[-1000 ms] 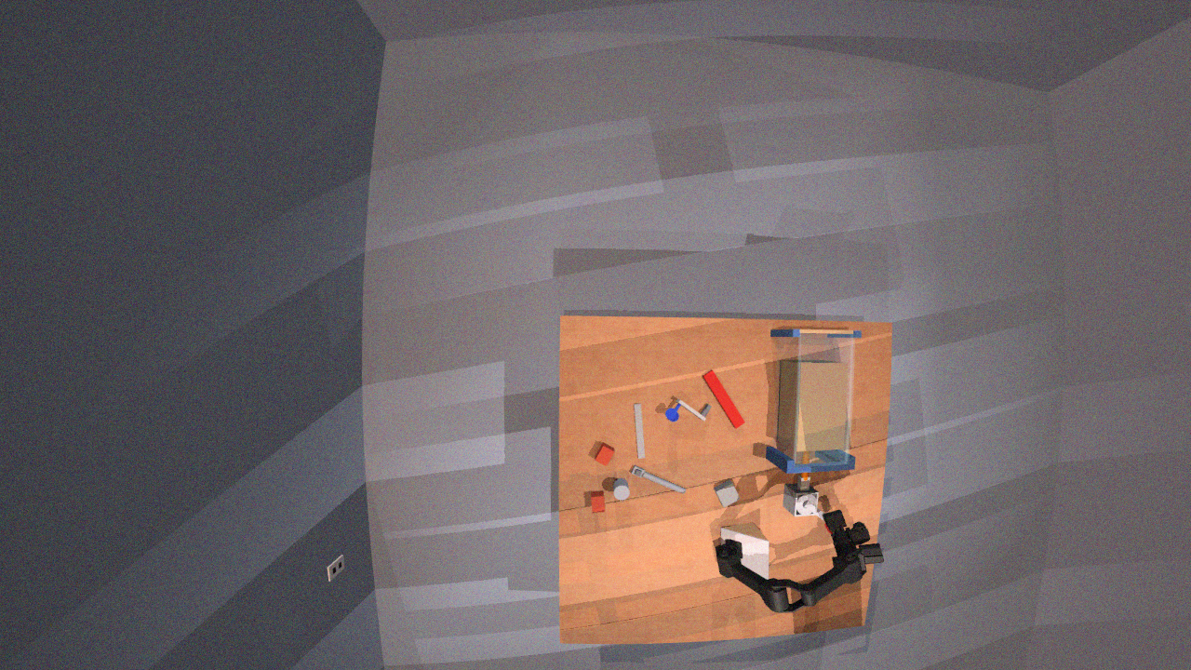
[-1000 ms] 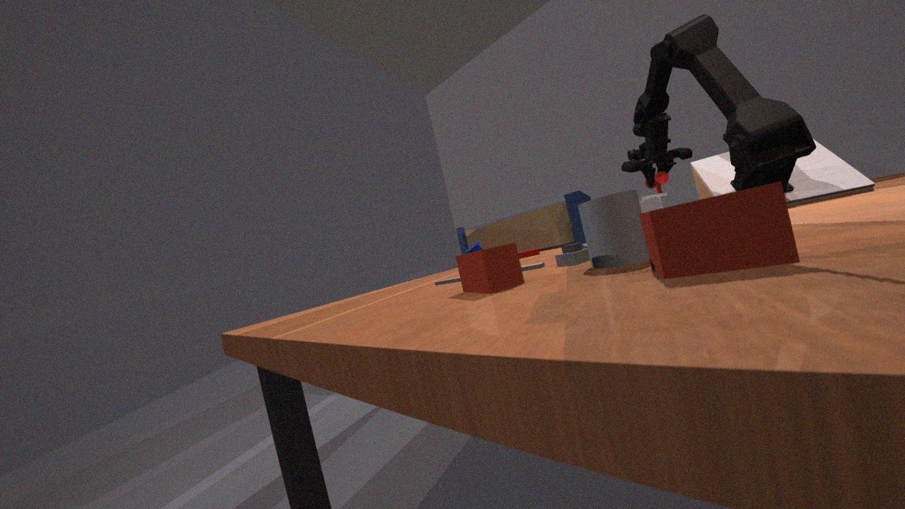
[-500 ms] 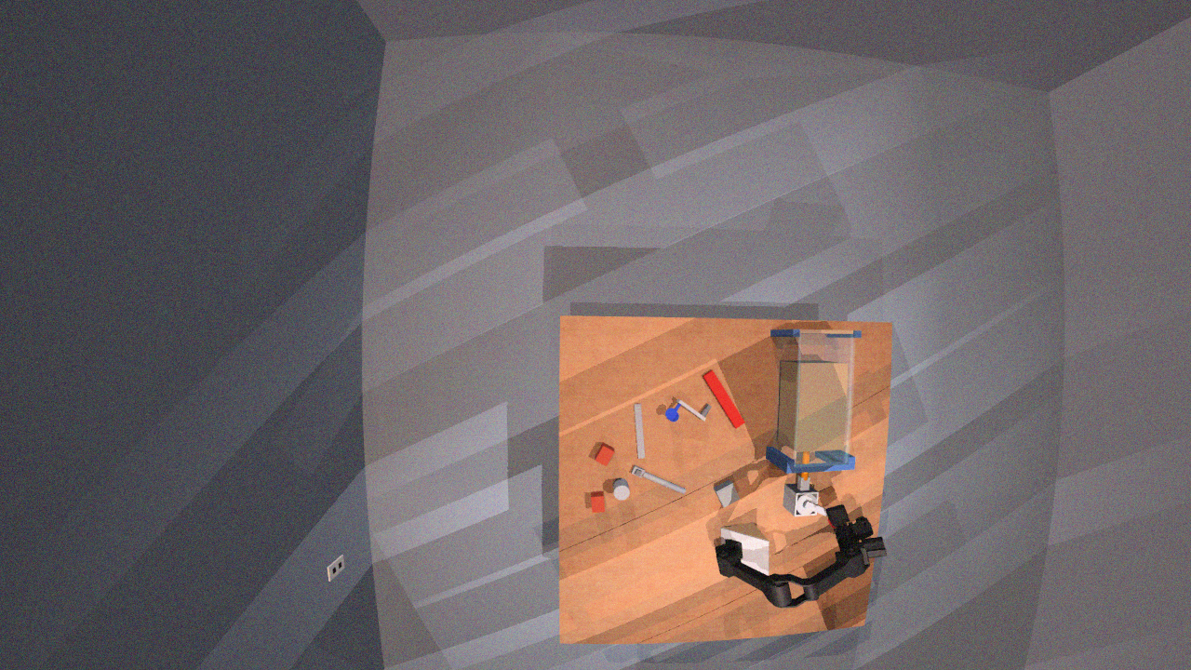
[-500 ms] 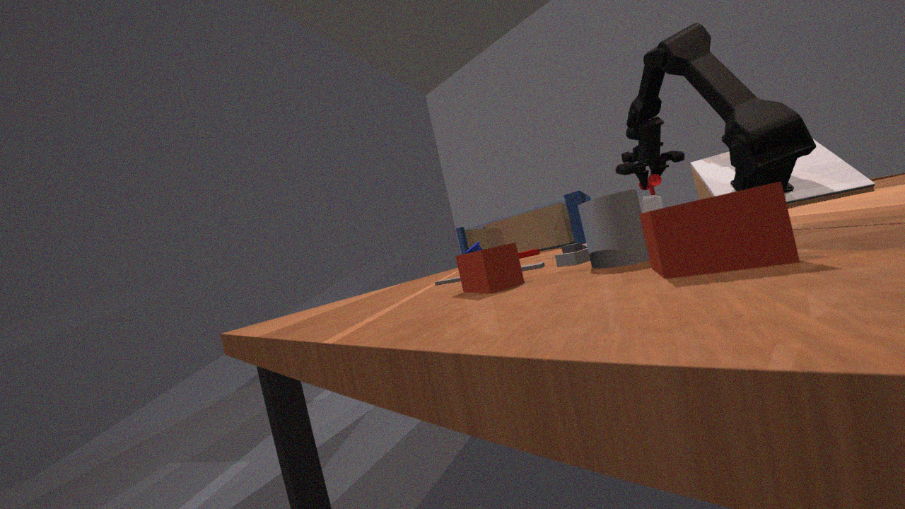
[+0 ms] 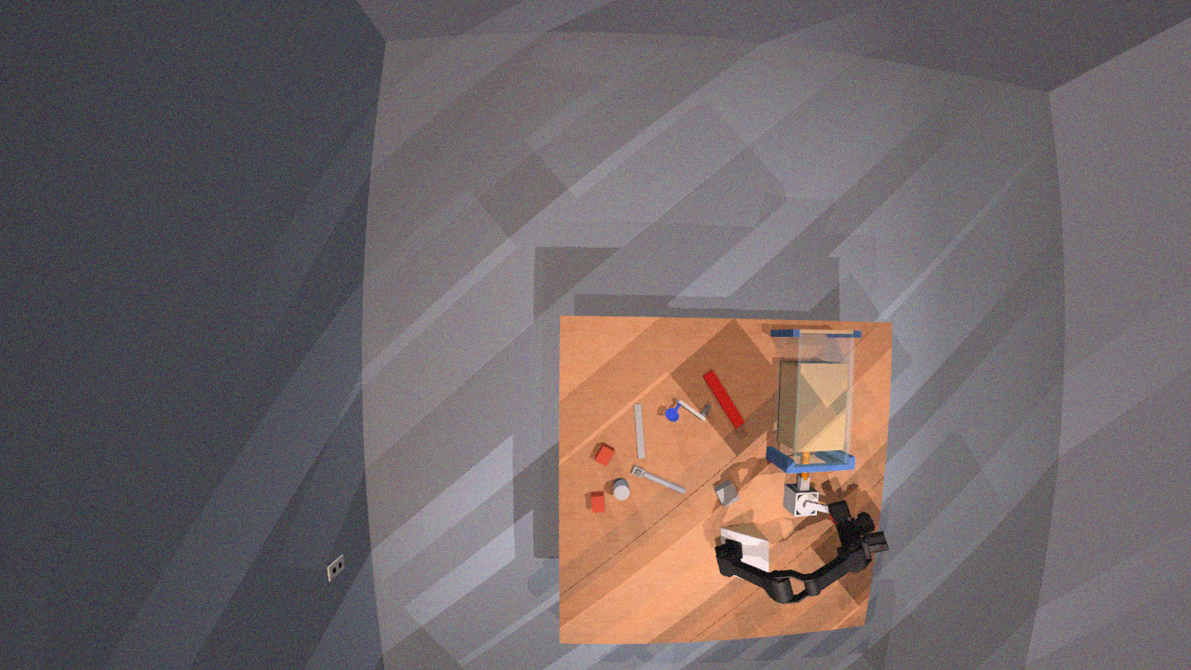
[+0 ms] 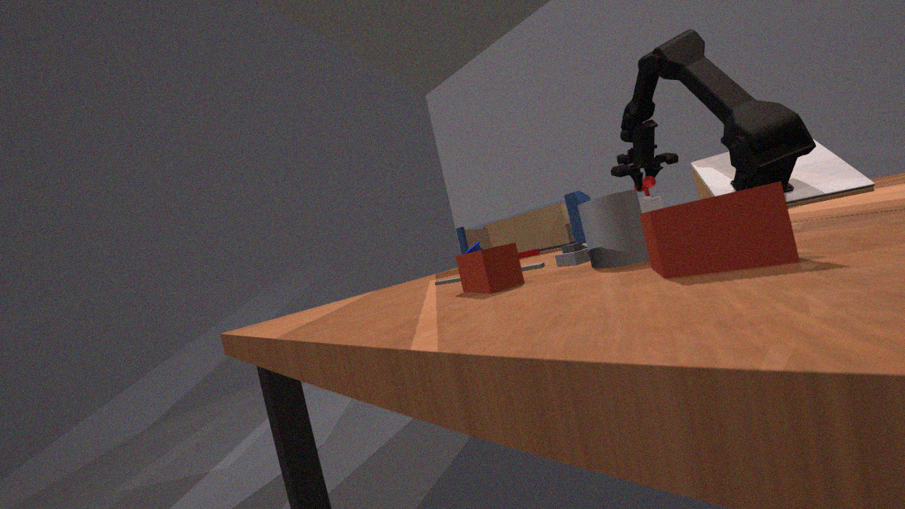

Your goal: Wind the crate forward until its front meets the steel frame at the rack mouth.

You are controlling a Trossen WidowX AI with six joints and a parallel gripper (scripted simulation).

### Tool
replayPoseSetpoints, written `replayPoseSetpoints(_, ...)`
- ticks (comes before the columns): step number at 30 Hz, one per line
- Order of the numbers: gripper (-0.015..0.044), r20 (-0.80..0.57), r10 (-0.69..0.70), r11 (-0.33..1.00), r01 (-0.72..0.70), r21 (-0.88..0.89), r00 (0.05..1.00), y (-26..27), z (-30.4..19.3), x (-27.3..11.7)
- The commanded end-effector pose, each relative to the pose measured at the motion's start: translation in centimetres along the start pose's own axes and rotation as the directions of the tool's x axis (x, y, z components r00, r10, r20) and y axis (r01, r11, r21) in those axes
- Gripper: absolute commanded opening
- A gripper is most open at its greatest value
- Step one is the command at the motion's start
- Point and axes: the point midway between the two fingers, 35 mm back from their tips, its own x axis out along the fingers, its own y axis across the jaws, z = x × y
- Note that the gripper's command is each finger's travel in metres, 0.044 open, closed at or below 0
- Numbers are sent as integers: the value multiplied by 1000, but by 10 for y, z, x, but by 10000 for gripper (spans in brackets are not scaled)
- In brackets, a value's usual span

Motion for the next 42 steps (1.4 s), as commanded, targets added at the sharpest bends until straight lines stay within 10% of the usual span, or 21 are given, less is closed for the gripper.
replayPoseSetpoints(1,0,3,26,1000,-26,-13,1000,15,7,6)
replayPoseSetpoints(42,0,3,30,999,-30,-15,1000,62,19,10)
